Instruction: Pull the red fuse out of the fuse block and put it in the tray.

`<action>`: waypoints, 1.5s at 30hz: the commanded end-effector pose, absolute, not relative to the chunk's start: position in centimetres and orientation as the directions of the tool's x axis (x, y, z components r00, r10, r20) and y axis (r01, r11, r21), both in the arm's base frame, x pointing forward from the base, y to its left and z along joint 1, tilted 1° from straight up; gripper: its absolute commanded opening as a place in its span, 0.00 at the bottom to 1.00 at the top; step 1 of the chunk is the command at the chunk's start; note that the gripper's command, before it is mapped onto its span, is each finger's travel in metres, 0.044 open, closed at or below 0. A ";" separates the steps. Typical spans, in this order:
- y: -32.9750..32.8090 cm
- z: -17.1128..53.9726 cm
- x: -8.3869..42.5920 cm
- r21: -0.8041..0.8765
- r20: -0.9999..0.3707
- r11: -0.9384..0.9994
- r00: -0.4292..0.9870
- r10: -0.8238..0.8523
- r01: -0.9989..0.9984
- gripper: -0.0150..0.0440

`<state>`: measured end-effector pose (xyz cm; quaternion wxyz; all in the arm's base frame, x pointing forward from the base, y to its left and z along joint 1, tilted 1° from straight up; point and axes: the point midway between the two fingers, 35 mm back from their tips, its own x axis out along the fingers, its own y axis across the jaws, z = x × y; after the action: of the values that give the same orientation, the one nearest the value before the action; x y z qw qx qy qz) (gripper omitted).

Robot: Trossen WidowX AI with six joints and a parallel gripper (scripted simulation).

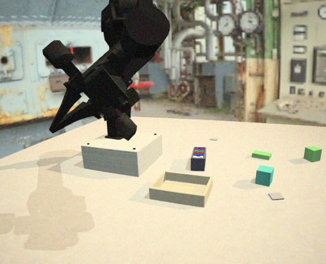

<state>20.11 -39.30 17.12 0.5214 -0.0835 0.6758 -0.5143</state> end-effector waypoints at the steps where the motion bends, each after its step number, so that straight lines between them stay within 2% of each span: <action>1: -39.1 17.0 20.3 -0.779 -0.623 0.463 -0.436 -0.650 0.423 0.30; 3: -37.5 16.2 22.1 -0.752 -0.655 0.510 -0.385 -0.650 0.417 0.36; 10: -27.4 12.3 29.3 -0.587 -0.806 0.742 -0.142 -0.575 0.323 0.36; 16: -17.3 9.3 32.5 -0.419 -0.904 0.891 0.007 -0.427 0.174 0.36; 22: -7.0 6.7 32.4 -0.234 -0.970 0.972 0.073 -0.233 -0.012 0.36; 29: 3.7 4.4 28.6 -0.014 -0.999 0.974 0.039 -0.005 -0.226 0.36; 45: 4.1 3.3 27.6 0.006 -0.999 0.970 0.030 0.014 -0.244 0.36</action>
<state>27.73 4.01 3.71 0.7142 -0.0843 0.6891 0.0889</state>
